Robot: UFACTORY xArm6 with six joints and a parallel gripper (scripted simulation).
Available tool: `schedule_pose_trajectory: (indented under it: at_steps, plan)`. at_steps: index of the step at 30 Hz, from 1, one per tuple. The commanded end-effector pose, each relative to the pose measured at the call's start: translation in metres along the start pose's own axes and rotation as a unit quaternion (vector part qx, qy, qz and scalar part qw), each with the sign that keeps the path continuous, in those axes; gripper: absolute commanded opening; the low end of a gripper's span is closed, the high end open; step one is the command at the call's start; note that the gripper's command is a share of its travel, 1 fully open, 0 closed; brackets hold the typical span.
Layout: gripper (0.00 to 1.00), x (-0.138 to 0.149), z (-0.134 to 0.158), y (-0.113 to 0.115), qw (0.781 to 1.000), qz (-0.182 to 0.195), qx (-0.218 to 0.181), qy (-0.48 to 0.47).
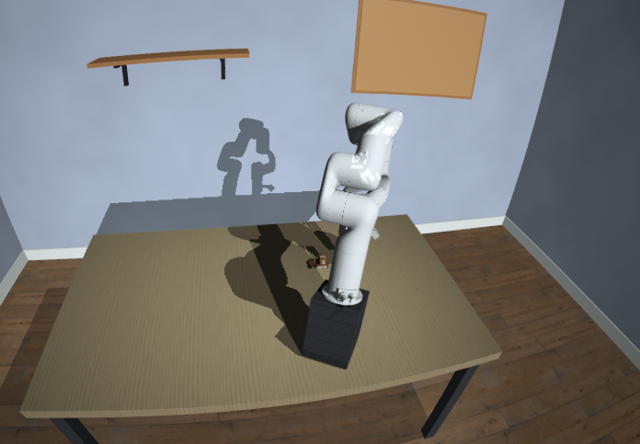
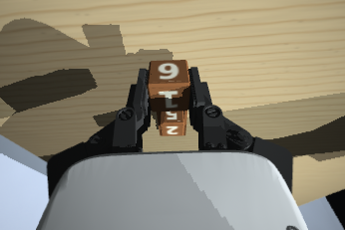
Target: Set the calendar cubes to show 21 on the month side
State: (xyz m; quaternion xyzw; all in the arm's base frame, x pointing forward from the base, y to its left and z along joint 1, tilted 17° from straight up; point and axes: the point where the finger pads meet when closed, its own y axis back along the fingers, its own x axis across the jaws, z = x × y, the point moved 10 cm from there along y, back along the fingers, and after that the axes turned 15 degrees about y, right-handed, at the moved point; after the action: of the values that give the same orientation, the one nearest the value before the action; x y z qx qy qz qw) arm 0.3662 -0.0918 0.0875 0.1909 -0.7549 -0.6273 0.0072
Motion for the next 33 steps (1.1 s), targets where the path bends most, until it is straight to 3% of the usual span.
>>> schedule_pose_trajectory:
  at_steps: [1,14,33]
  plan:
    - [0.29,-0.002,-0.002,0.007,1.0,0.007,-0.006,0.001]
    - [0.29,-0.003,-0.002,0.04,1.0,0.007,-0.006,0.001]
    - [0.29,-0.003,-0.002,0.06,1.0,0.007,-0.006,0.001]
